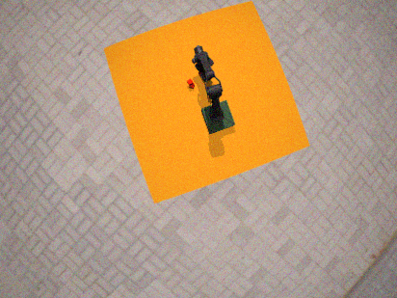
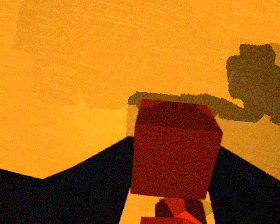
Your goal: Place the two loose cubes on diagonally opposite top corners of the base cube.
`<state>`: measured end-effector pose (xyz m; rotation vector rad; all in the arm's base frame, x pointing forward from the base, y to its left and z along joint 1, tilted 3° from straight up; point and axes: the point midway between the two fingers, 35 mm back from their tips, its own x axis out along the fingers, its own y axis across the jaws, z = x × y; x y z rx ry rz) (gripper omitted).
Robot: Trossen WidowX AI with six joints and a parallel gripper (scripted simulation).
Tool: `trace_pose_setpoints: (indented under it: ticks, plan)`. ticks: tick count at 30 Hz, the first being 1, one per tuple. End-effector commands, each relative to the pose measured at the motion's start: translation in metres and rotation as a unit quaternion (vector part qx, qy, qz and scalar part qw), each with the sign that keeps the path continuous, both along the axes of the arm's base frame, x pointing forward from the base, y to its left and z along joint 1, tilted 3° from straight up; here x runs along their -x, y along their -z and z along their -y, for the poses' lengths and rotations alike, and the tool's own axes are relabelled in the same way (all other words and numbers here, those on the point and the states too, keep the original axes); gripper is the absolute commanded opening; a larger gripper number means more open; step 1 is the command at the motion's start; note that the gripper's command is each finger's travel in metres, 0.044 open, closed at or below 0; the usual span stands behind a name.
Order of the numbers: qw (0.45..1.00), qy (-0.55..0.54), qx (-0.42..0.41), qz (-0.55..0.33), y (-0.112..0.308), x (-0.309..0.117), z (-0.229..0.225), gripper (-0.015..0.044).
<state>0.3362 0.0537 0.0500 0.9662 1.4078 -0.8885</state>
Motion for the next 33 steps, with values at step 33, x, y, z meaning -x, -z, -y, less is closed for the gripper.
trace_pose_setpoints:
  ticks: [33]
  plan:
    - [0.946,-0.323,-0.001,0.028,-0.051,0.032,-0.032,0.0105]
